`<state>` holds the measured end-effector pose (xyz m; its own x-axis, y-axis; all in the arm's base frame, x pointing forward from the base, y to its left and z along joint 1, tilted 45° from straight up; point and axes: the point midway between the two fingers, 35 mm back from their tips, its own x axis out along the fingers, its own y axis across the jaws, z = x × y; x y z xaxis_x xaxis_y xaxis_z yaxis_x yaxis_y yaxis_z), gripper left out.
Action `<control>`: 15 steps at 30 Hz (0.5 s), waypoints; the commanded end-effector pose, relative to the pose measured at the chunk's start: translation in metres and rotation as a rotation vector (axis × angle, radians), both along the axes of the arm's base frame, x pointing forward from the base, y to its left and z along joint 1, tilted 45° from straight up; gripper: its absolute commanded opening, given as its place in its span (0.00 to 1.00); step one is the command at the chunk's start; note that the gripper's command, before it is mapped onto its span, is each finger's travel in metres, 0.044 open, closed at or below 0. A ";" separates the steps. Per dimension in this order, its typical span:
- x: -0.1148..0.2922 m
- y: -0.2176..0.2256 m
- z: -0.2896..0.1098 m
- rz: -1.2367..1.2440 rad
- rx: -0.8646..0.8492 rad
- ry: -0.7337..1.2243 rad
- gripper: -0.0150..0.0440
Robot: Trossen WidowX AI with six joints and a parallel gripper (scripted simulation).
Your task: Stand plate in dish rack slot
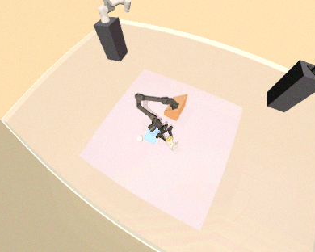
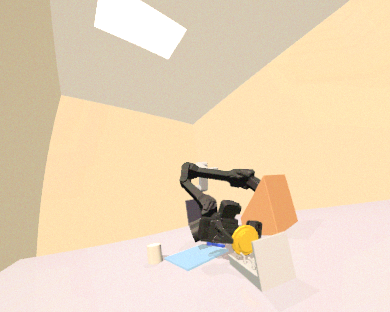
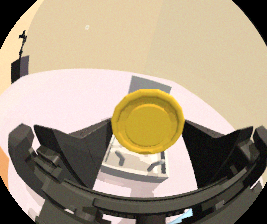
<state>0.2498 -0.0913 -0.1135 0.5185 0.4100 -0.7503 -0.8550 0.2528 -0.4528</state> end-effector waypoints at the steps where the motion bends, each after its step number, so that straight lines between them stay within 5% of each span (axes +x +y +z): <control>1: 0.000 0.000 0.000 0.000 0.000 0.000 0.61; 8: 0.000 0.000 0.000 0.000 0.000 0.000 0.92; 15: 0.000 0.000 0.001 -0.011 0.002 0.010 0.93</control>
<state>0.2498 -0.0914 -0.1134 0.5187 0.4096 -0.7505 -0.8550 0.2531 -0.4527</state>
